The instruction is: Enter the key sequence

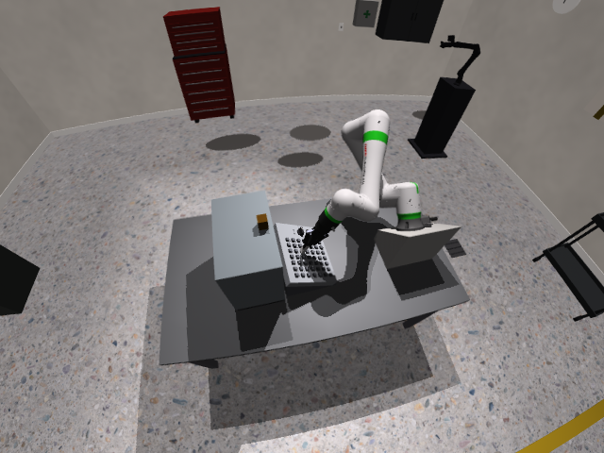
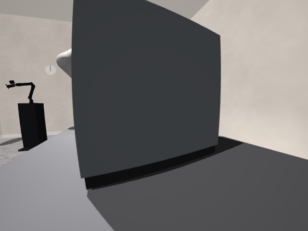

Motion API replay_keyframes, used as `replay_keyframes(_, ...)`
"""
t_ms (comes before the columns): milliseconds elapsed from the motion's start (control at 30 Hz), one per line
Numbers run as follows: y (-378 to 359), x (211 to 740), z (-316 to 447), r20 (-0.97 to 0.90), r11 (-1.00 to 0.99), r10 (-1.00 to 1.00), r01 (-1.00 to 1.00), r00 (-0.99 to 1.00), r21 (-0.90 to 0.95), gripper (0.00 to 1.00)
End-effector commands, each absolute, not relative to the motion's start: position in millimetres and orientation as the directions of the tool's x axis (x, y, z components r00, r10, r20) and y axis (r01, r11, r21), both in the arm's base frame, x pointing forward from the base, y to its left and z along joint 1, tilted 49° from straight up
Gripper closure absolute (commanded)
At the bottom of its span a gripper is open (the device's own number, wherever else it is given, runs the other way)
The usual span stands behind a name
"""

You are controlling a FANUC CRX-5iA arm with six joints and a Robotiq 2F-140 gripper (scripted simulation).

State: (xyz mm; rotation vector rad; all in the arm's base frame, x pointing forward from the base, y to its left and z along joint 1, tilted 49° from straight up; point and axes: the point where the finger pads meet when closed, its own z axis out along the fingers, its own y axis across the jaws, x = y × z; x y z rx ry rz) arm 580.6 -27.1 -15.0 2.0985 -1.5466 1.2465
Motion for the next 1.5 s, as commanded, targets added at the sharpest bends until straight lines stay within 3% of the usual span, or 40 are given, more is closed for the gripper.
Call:
replay_keyframes(0, -27, 581, -15, 0.75, -0.405, -0.658, -0.873, 0.07, -0.274, 1.0)
replay_keyframes(1467, -4, 564, 6, 0.75, -0.405, -0.658, -0.873, 0.07, -0.274, 1.0)
